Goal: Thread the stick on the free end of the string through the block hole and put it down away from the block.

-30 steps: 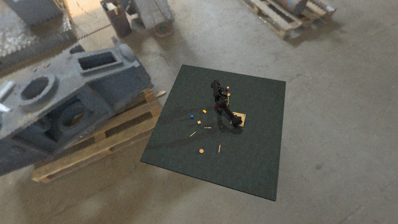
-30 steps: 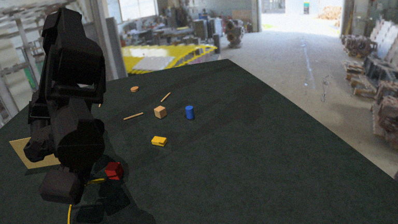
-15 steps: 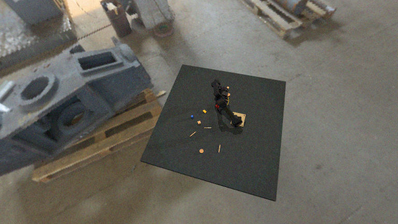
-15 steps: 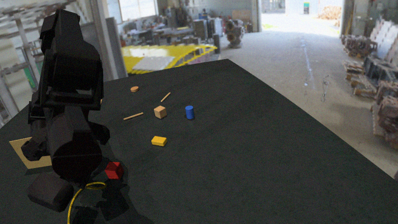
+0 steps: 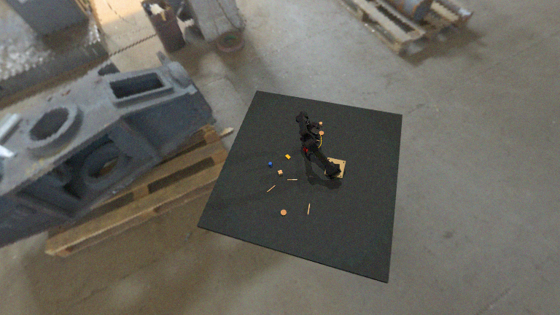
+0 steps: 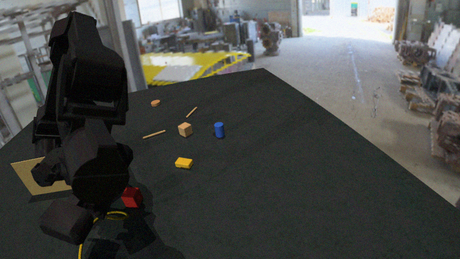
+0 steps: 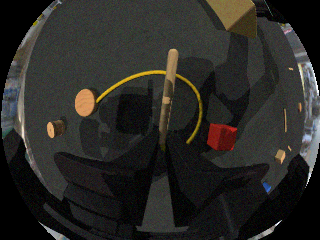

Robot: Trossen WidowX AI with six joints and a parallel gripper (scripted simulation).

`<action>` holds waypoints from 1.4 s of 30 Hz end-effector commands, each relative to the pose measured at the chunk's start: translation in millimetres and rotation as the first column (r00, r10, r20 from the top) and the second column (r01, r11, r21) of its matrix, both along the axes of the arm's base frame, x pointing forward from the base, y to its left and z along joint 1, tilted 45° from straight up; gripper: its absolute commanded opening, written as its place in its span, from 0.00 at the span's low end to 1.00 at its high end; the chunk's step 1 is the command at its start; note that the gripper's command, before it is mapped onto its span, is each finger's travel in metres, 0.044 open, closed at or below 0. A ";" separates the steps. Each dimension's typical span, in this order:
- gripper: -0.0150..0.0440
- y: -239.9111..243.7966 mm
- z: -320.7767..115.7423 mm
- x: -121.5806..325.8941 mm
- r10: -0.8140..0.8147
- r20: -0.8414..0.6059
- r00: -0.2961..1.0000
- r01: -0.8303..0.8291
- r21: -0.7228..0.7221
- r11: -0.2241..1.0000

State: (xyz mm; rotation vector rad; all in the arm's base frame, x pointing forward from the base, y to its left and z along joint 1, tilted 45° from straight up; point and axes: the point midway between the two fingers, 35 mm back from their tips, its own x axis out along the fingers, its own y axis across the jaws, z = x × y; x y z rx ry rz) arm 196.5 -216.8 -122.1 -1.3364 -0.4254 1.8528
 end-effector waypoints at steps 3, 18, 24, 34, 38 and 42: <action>0.25 -3.6 -0.7 7.8 -0.016 0.008 1.000 0.016 -0.014 1.000; 0.25 -9.2 -2.0 25.7 -0.043 0.026 0.999 0.044 -0.037 0.998; 0.25 -11.3 -2.3 32.9 -0.053 0.034 0.998 0.055 -0.045 0.997; 0.25 -14.5 -2.6 45.1 -0.071 0.047 0.996 0.073 -0.057 0.996; 0.25 -15.7 -2.6 50.0 -0.077 0.053 0.996 0.081 -0.062 0.995; 0.25 -16.8 -2.5 54.9 -0.084 0.059 0.995 0.088 -0.066 0.994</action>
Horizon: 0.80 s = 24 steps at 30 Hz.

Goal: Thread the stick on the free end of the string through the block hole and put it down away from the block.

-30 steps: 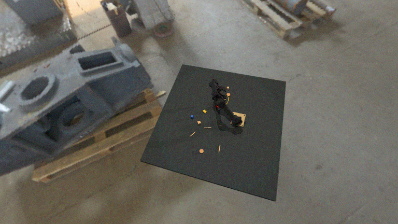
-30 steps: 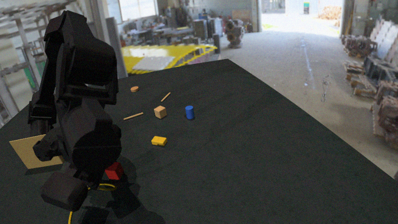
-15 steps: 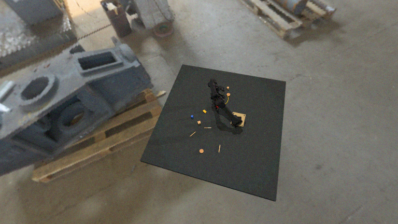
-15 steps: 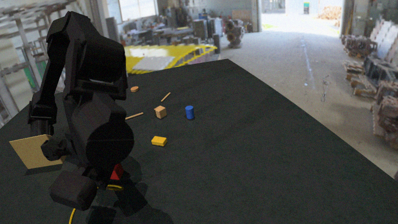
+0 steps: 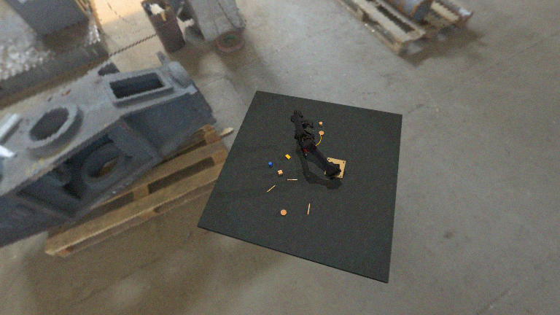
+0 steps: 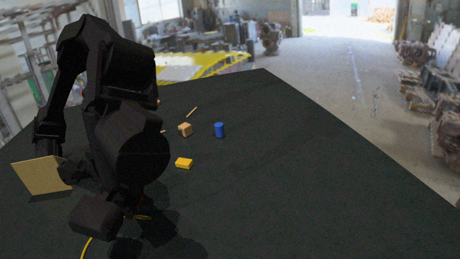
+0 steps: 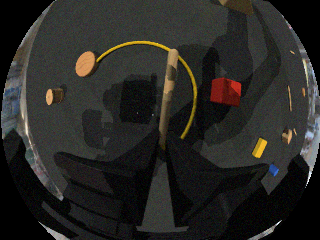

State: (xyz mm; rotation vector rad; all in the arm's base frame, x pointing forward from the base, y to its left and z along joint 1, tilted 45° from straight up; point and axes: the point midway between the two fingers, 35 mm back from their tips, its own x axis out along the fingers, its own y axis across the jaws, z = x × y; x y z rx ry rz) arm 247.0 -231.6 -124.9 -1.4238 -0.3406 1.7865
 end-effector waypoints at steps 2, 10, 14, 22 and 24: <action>0.25 -2.6 0.4 6.9 -0.014 0.009 1.000 0.014 -0.009 1.000; 0.25 -4.6 0.7 16.7 -0.028 0.021 0.999 0.028 -0.018 0.999; 0.25 -5.5 0.9 21.6 -0.034 0.027 0.999 0.035 -0.022 0.999; 0.25 -7.2 1.7 31.5 -0.045 0.041 0.998 0.046 -0.030 0.998; 0.25 -7.5 1.8 34.0 -0.048 0.044 0.998 0.049 -0.032 0.998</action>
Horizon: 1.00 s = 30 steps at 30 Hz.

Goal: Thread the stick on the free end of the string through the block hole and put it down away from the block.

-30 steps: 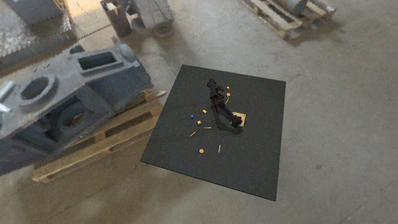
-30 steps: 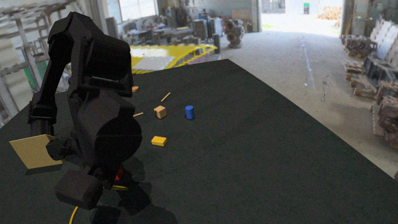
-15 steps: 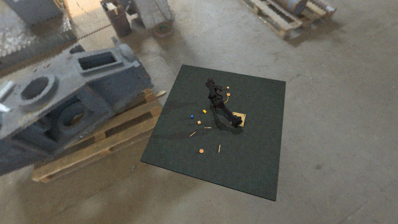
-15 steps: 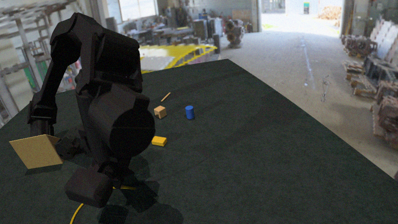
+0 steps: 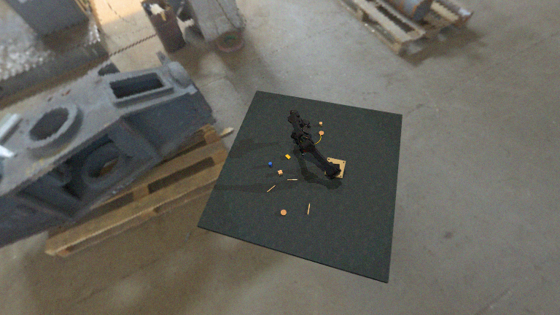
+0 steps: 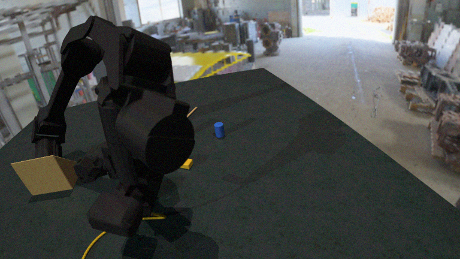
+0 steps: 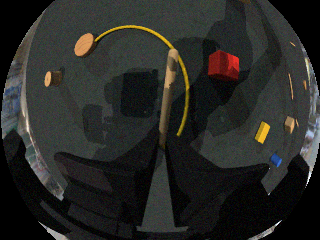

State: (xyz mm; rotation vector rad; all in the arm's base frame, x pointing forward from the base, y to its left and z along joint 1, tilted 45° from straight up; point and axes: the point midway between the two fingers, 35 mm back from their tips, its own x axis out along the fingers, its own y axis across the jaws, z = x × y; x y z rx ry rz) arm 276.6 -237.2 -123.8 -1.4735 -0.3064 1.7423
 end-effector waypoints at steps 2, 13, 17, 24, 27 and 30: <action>0.25 -2.2 0.9 6.9 -0.013 0.011 1.000 0.013 -0.007 1.000; 0.25 -3.8 2.2 20.5 -0.032 0.028 0.999 0.032 -0.015 0.999; 0.25 -4.3 2.8 25.4 -0.038 0.034 0.999 0.039 -0.018 0.999; 0.25 -5.0 3.9 34.0 -0.050 0.046 0.998 0.051 -0.021 0.998; 0.25 -5.3 4.4 37.7 -0.054 0.051 0.997 0.056 -0.023 0.998; 0.25 -5.5 5.0 41.3 -0.059 0.056 0.997 0.061 -0.024 0.998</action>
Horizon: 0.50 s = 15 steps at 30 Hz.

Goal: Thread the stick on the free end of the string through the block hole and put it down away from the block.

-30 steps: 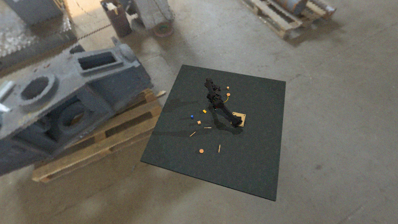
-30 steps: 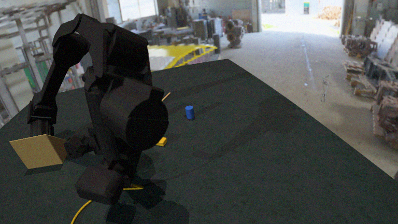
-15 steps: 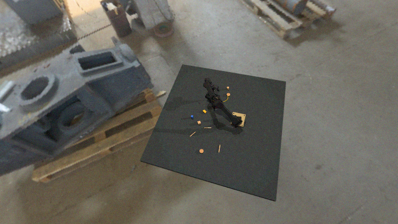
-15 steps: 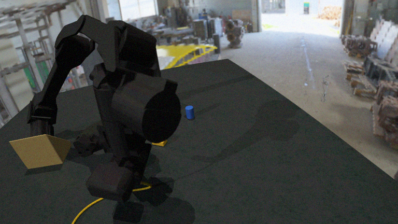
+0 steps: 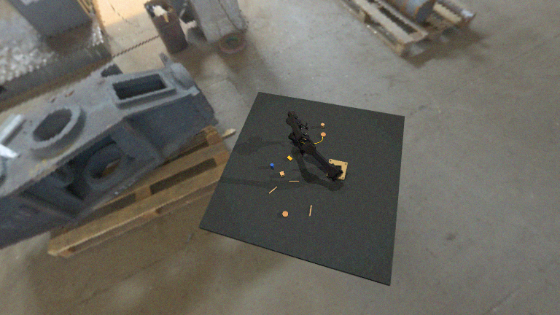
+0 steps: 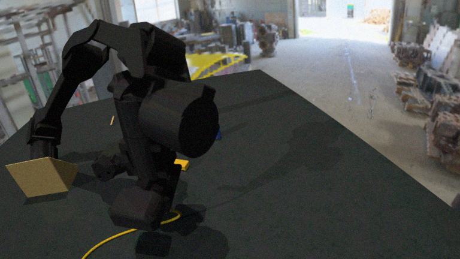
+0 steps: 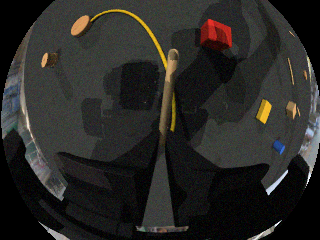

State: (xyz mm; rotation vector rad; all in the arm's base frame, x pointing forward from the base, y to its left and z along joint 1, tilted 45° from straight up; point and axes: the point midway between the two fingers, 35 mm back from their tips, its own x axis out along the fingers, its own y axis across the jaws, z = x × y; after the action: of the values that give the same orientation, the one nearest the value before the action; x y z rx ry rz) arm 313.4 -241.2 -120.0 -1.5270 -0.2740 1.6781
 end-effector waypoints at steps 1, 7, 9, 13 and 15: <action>0.25 -1.6 1.4 5.7 -0.012 0.010 1.000 0.012 -0.004 1.000; 0.25 -1.9 2.6 13.0 -0.021 0.020 1.000 0.021 -0.006 1.000; 0.25 -1.9 3.1 15.4 -0.024 0.024 0.999 0.025 -0.007 1.000; 0.25 -2.0 4.0 20.2 -0.031 0.031 0.999 0.031 -0.008 0.999; 0.25 -2.0 4.5 22.6 -0.034 0.034 0.999 0.035 -0.009 0.999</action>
State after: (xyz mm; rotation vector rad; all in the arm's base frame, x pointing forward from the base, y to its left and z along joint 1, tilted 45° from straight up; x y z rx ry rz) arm 331.6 -241.9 -116.9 -1.5515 -0.2625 1.6432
